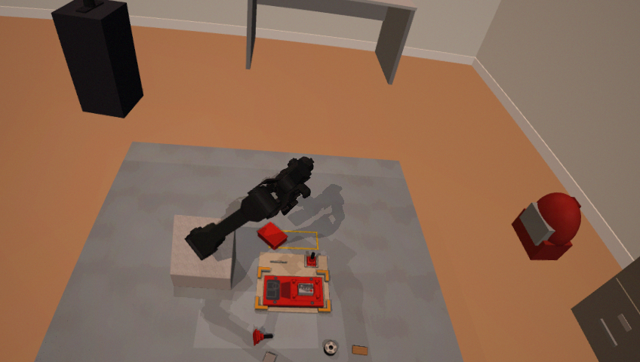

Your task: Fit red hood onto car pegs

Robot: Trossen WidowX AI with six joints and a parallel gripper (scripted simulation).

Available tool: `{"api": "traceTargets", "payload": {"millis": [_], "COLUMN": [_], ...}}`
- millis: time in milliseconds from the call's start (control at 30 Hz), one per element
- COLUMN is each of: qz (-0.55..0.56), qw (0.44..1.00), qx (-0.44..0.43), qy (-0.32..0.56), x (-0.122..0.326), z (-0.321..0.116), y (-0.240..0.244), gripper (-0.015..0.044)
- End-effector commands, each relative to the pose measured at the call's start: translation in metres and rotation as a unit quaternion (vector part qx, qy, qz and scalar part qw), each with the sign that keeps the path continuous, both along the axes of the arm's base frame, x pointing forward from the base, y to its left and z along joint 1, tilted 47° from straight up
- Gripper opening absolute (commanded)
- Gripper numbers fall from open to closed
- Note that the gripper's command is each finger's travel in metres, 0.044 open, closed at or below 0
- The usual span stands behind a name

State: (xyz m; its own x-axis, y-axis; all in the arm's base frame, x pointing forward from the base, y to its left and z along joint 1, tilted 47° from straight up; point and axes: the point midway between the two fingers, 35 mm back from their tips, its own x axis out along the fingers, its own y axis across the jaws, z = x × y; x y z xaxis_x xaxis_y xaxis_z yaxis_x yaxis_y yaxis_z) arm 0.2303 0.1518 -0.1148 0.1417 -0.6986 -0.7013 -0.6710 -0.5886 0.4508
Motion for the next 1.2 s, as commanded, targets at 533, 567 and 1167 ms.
{"api": "traceTargets", "payload": {"millis": [533, 567, 1167], "qz": [-0.003, -0.018, -0.505], "qw": [1.000, 1.000, 0.695], "qx": [0.002, 0.005, 0.099], "qy": [-0.005, -0.020, -0.502], "x": [0.000, 0.000, -0.012], "z": [0.000, -0.001, -0.014], "y": [0.000, -0.001, -0.025], "gripper": [0.0026, 0.0053, 0.0440]}}
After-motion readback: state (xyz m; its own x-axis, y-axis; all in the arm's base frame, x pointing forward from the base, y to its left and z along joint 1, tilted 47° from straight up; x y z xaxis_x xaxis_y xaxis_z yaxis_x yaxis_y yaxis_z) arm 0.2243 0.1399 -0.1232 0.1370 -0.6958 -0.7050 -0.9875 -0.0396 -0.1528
